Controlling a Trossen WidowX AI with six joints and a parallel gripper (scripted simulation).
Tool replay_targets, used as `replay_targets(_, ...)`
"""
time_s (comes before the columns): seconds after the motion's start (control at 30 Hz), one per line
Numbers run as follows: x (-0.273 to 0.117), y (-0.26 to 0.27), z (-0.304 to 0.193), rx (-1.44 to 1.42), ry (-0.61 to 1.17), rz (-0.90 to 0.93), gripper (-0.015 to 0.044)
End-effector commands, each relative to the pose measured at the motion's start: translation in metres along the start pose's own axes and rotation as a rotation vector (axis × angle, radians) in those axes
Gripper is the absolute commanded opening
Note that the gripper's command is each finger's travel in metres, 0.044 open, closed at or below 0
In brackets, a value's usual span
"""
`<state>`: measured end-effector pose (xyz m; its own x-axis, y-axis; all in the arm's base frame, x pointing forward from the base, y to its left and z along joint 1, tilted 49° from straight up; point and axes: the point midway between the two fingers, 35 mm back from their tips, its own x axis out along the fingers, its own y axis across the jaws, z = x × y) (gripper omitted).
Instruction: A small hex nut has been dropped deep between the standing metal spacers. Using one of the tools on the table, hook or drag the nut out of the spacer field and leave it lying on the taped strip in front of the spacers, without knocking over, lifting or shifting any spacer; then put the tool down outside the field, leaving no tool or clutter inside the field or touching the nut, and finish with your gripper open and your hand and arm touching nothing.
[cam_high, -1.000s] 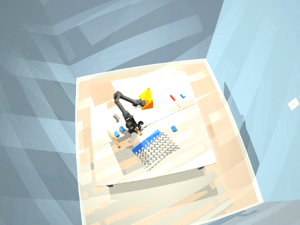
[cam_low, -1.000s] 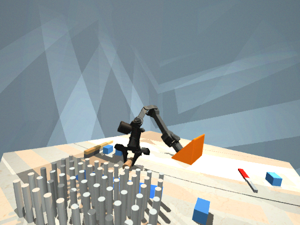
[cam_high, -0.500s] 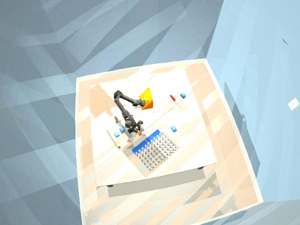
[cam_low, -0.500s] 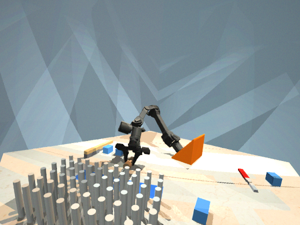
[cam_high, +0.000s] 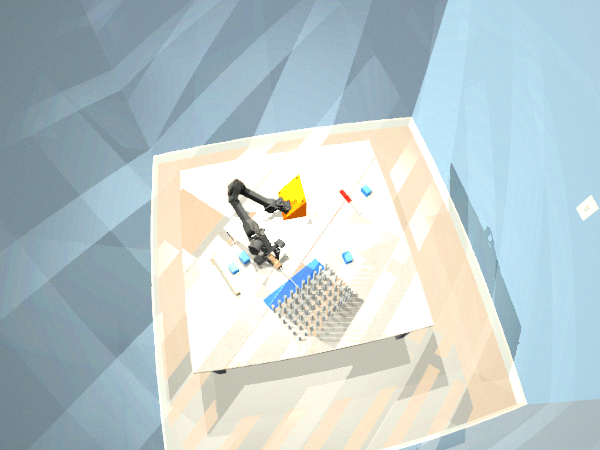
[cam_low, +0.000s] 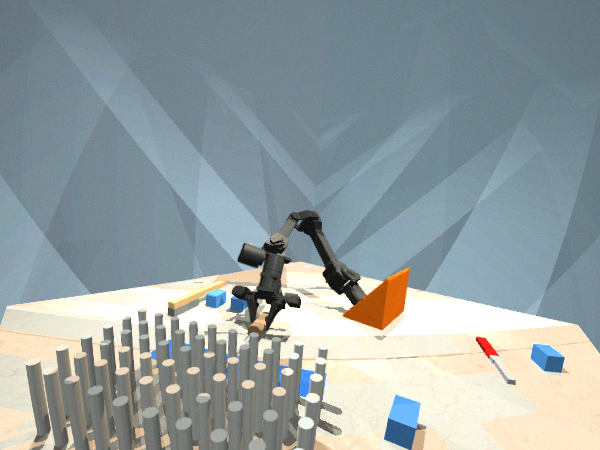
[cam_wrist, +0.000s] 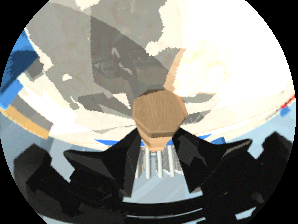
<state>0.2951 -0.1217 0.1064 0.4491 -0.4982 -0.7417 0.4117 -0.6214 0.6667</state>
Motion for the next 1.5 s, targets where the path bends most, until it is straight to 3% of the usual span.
replay_targets(0.0,-0.002,-0.001,0.001,-0.006,0.006,-0.004,0.0000)
replay_targets(1.47,-0.017,0.000,0.010,-0.004,0.005,-0.003,0.0000)
